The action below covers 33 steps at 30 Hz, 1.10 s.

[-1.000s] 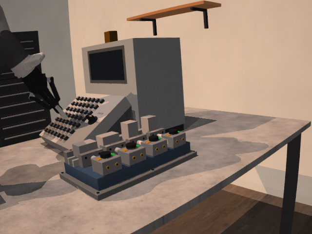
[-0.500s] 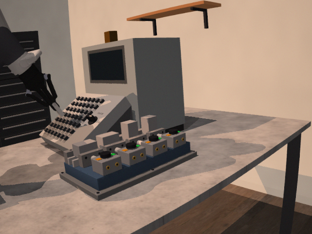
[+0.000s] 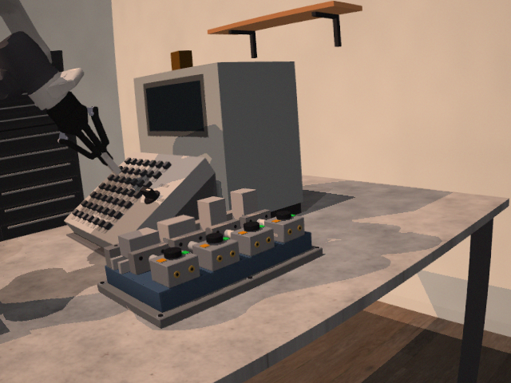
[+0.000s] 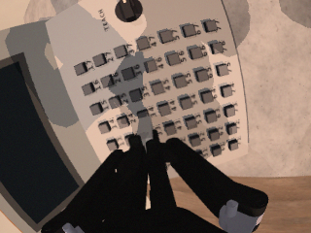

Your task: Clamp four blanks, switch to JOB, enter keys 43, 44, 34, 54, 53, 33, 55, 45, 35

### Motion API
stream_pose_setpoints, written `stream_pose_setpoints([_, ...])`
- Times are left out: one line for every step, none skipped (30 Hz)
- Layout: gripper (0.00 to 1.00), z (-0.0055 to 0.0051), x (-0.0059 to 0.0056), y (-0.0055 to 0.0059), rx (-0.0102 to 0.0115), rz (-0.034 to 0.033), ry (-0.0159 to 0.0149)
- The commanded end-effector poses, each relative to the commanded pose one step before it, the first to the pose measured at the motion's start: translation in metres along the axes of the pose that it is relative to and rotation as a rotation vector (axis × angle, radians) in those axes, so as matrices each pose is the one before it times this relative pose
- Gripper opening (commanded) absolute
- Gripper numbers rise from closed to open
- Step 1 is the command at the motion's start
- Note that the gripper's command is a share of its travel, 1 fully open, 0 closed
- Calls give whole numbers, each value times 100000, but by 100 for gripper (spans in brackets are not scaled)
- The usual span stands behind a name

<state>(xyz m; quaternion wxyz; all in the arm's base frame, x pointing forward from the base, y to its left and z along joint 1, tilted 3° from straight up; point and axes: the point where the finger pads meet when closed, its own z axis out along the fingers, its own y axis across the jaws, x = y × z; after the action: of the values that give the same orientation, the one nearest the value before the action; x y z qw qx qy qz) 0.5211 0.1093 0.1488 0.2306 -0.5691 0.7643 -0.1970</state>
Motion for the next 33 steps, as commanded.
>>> stream_pose_setpoints([0, 46, 319, -729, -5784, -9373, 2205])
stream_pose_setpoints([0, 0, 0, -108, 0, 0, -1])
stream_pose_setpoints([0, 0, 0, -17, 0, 0, 0])
stream_pose_setpoints([0, 2, 0, 0, 0, 0, 0])
stream_pose_setpoints([0, 12, 0, 0, -1, 0, 0])
stream_pose_setpoints([0, 29, 0, 1, -2, 0, 0])
stream_pose_setpoints([0, 51, -1, 1, -3, 1, -1])
stream_pose_setpoints([0, 76, -1, 1, -3, 0, -1])
stream_pose_setpoints([0, 101, 0, 0, 0, 0, 0])
stream_pose_setpoints([0, 124, 1, -2, 6, -1, 1])
stream_pose_setpoints([0, 144, -1, 2, -5, 0, -1])
stream_pose_setpoints([0, 160, -1, 1, -4, 0, 0])
stream_pose_setpoints([0, 170, 2, -5, 11, -1, 2])
stream_pose_setpoints([0, 175, -2, 6, -14, 1, -1])
stream_pose_setpoints([0, 174, 0, -1, 3, 0, 0])
stream_pose_setpoints([0, 168, 0, -1, 1, -1, 0])
stream_pose_setpoints([0, 0, 0, 0, 0, 0, 0])
stream_pose_setpoints([0, 0, 0, 0, 0, 0, 0])
stream_pose_setpoints([0, 158, -1, 4, -10, 1, -1])
stream_pose_setpoints([0, 144, 1, -4, 9, -1, 1])
stream_pose_setpoints([0, 128, 0, 0, 0, 0, 0])
stream_pose_setpoints([0, 110, -1, 6, -14, 0, 0])
stream_pose_setpoints([0, 90, 0, 1, -1, 0, 0])
stream_pose_setpoints([0, 70, 0, -2, 5, 0, 0])
stream_pose_setpoints([0, 51, 1, -3, 8, 0, 0])
stream_pose_setpoints([0, 34, 0, -3, 7, 0, 0])
stream_pose_setpoints([0, 19, 0, -2, 5, 0, 0])
stream_pose_setpoints([0, 8, 0, -1, 2, 0, 0])
stream_pose_setpoints([0, 1, 0, 0, 0, 0, 0])
stream_pose_setpoints([0, 0, 0, 0, 0, 0, 0])
stream_pose_setpoints([0, 0, 0, 0, 0, 0, 0])
stream_pose_setpoints([0, 0, 0, 0, 0, 0, 0])
stream_pose_setpoints([0, 0, 0, 0, 0, 0, 0])
